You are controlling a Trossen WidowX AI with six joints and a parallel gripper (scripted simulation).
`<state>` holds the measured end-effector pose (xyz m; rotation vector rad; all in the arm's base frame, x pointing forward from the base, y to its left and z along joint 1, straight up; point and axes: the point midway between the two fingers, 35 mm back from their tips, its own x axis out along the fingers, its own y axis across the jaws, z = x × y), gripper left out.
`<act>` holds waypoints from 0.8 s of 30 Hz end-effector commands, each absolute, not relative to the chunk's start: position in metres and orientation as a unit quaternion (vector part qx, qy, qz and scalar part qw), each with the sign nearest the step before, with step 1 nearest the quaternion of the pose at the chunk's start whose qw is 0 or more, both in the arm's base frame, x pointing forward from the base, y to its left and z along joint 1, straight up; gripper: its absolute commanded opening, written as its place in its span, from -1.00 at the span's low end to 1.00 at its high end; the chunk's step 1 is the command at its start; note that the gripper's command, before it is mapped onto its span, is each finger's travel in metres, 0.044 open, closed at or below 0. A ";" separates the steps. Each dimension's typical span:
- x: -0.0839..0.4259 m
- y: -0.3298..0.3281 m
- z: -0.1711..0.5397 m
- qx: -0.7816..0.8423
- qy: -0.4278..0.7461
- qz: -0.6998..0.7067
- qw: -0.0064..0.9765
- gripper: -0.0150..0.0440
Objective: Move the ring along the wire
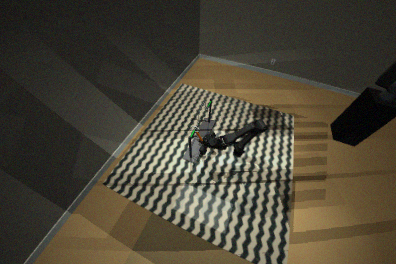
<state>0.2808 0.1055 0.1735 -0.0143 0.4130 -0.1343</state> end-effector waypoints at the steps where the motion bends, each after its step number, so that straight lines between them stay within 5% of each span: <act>1: 0.282 0.110 0.174 -0.004 0.204 -0.069 0.976 -1.00; 24: 0.282 0.134 0.174 -0.002 0.204 -0.069 0.977 -1.00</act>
